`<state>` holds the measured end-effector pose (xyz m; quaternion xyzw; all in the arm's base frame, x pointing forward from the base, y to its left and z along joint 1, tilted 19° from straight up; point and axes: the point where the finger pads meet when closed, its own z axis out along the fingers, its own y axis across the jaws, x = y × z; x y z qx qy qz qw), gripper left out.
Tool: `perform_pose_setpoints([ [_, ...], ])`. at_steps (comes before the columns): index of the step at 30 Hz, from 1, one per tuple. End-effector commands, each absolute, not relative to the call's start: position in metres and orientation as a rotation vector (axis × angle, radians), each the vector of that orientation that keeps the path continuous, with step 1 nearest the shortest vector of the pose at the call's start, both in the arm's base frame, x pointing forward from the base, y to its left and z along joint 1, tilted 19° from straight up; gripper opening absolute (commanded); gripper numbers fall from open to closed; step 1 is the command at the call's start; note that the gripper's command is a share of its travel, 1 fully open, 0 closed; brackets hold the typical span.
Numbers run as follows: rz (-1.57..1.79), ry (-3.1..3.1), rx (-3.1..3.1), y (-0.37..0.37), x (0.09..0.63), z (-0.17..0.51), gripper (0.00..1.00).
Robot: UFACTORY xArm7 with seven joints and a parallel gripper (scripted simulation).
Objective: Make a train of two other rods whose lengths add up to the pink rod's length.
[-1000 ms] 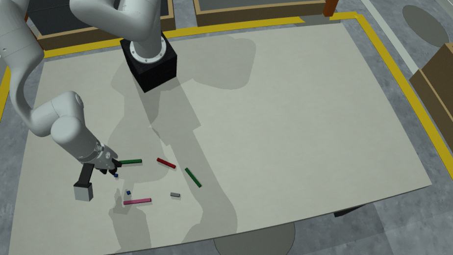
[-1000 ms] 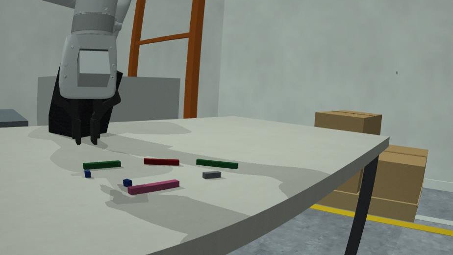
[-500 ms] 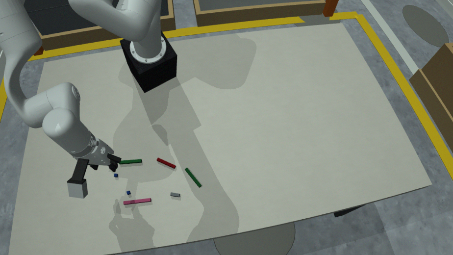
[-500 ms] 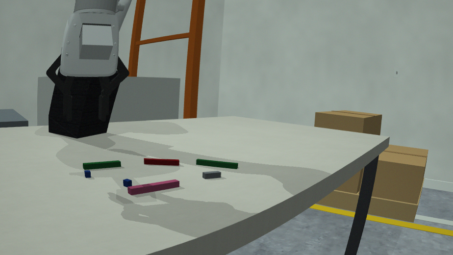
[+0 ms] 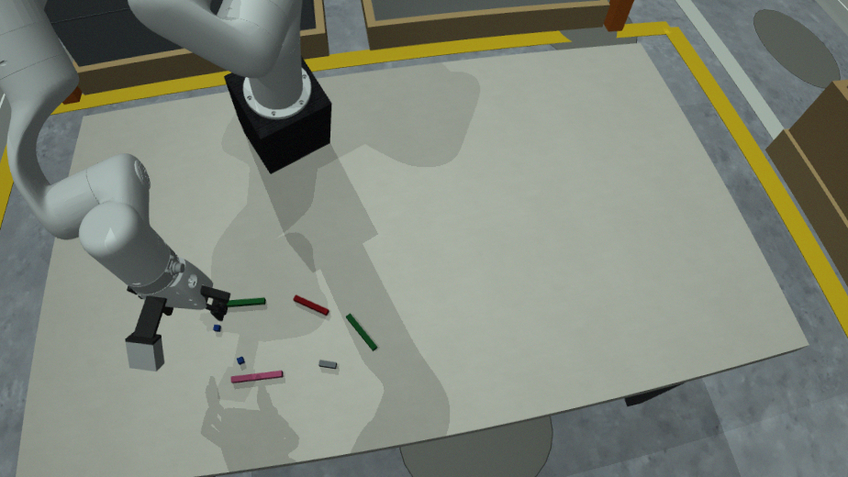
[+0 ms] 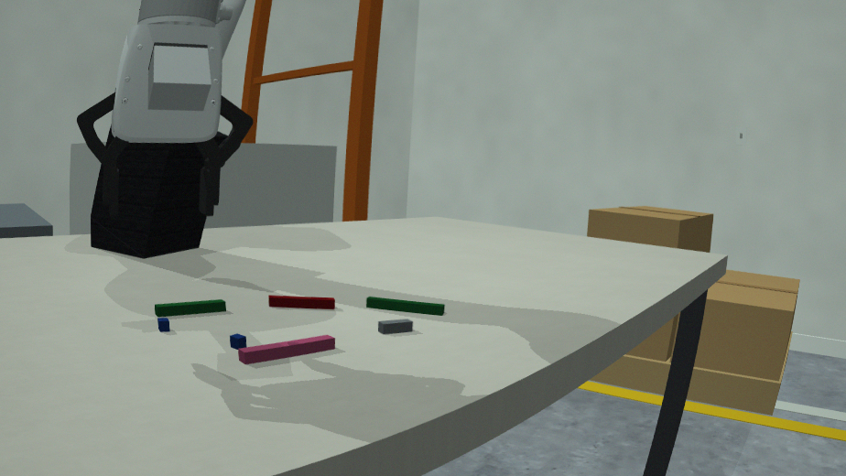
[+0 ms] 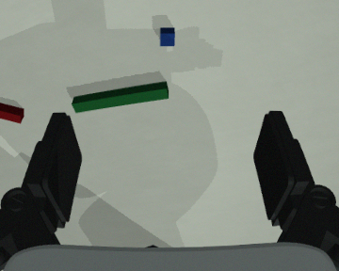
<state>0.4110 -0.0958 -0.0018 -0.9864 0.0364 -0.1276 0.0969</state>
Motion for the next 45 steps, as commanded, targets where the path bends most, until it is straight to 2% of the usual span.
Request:
perform_pose_setpoints([
  [1,-0.382,0.108,-2.922,-0.096,0.412,-0.001,1.00],
  [8,-0.375,0.175,-2.915,-0.095,0.411,-0.002,1.00],
  [45,-0.166,1.626,-2.326,-0.058,0.376,-0.024,1.00],
])
